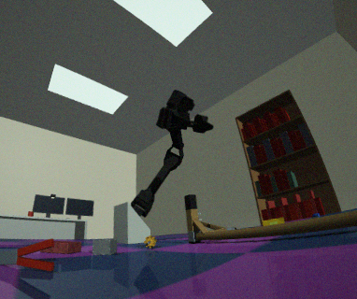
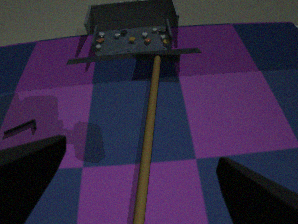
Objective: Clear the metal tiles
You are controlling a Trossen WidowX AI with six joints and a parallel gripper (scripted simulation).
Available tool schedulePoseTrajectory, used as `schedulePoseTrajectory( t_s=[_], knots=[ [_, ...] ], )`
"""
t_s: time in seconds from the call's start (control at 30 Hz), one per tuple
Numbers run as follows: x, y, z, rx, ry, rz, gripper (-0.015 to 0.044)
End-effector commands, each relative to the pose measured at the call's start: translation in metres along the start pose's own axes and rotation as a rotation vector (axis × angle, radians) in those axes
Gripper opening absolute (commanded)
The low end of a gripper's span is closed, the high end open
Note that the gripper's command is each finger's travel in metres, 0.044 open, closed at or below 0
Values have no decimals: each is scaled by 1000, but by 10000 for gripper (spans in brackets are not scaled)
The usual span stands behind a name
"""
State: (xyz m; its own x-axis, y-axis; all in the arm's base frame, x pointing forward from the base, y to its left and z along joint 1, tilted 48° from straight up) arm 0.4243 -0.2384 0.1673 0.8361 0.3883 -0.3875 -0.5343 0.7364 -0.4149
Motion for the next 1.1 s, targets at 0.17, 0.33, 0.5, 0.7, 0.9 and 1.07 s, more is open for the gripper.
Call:
schedulePoseTrajectory(
  t_s=[0.17,0.33,0.5,0.7,0.9,1.07],
  knots=[
    [35,4,-4,11,21,77,440],
    [56,8,-6,18,31,123,440],
    [76,14,-8,24,43,169,440],
    [100,23,-10,29,58,226,440],
    [124,34,-12,31,74,283,440],
    [143,45,-13,32,88,332,440]
  ],
)
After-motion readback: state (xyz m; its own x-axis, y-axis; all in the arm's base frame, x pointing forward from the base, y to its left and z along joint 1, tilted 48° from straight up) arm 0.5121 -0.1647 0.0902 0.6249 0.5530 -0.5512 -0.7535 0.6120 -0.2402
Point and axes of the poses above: the point midway between the two fingers, 35 mm back from their tips, its own x axis out along the fingers, its own z axis across the jaws, y = z × x, the point moved 1 cm from there along -x, back along the fingers, and after that the axes turned 2 degrees about -x, right-handed, at the moved point
